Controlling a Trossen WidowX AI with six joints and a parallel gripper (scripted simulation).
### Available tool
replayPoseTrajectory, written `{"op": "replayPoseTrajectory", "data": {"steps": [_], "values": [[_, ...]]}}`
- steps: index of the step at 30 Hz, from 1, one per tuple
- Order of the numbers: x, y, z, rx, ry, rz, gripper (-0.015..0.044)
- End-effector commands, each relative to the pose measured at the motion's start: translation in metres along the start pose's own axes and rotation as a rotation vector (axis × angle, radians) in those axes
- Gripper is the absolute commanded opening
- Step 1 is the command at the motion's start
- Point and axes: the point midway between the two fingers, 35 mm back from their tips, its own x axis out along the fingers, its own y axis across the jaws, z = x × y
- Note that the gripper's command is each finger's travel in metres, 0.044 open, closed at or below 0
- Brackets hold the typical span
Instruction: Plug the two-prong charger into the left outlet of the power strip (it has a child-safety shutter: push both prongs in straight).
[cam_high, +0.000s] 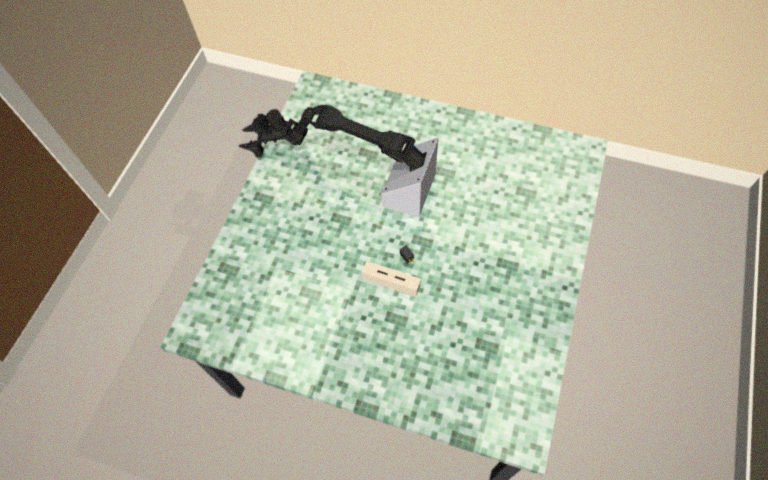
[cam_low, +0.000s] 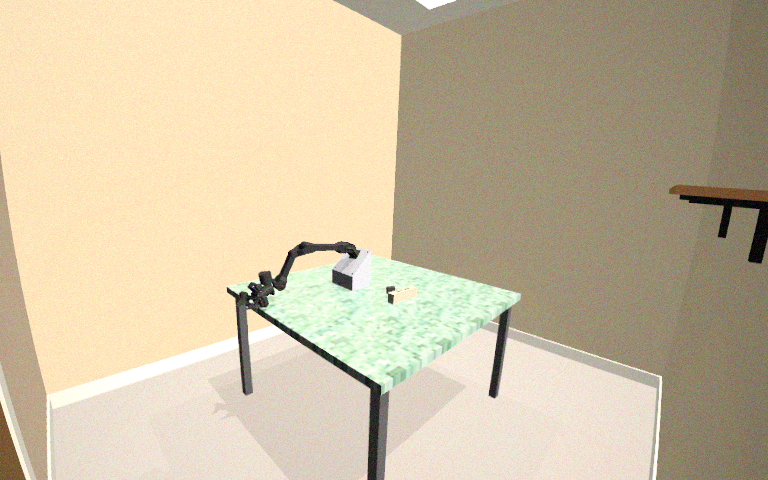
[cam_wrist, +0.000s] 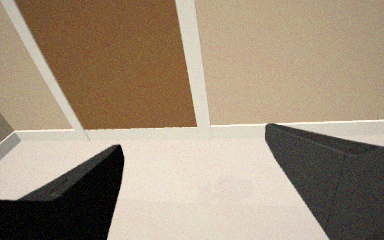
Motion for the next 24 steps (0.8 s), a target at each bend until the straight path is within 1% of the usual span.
{"op": "replayPoseTrajectory", "data": {"steps": [1,2,9,16,24], "values": [[0.0,0.0,0.0,0.0,0.0,0.0,0.0426],[0.0,-0.001,0.002,0.001,-0.001,-0.002,0.044],[0.0,-0.01,0.035,0.022,-0.02,-0.035,0.044],[0.01,0.028,0.032,0.045,0.015,0.002,0.044],[0.019,0.081,0.018,0.081,0.071,0.053,0.044]]}}
